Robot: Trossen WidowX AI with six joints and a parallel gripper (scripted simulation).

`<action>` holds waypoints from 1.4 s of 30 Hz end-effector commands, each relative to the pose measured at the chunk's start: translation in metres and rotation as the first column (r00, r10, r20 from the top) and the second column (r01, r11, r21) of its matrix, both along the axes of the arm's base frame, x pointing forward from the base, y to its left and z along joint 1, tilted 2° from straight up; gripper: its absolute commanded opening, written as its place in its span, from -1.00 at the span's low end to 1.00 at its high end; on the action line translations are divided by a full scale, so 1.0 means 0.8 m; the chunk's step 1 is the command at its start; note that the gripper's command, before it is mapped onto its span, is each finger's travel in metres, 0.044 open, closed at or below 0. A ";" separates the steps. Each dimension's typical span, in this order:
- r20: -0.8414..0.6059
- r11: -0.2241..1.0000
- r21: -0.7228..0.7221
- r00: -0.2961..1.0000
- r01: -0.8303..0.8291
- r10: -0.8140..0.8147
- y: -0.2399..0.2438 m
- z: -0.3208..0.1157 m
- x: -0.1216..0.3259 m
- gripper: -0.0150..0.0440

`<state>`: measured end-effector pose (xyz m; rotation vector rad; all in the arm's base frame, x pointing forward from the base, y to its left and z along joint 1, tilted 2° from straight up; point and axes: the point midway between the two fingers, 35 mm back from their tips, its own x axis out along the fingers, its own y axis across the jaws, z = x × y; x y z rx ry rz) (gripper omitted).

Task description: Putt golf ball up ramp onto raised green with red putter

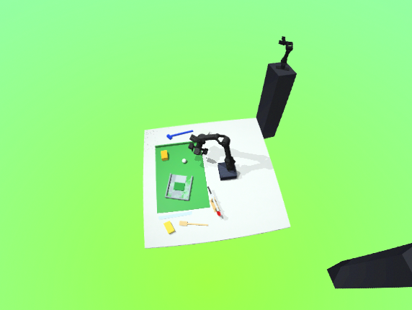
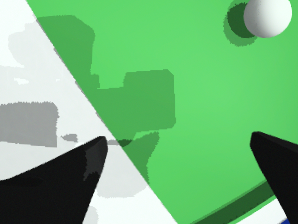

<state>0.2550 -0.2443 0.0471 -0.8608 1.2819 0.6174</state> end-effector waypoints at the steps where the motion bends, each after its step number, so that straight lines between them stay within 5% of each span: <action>1: 0.011 0.995 0.045 0.996 -0.087 0.087 0.068 0.004 0.038 1.00; 11: 0.014 0.920 0.164 0.933 -0.356 0.359 0.279 0.014 0.079 1.00; 22: -0.028 0.753 0.288 0.781 -0.592 0.624 0.485 0.025 0.011 1.00; 42: -0.032 0.741 0.295 0.769 -0.603 0.639 0.498 -0.033 0.006 1.00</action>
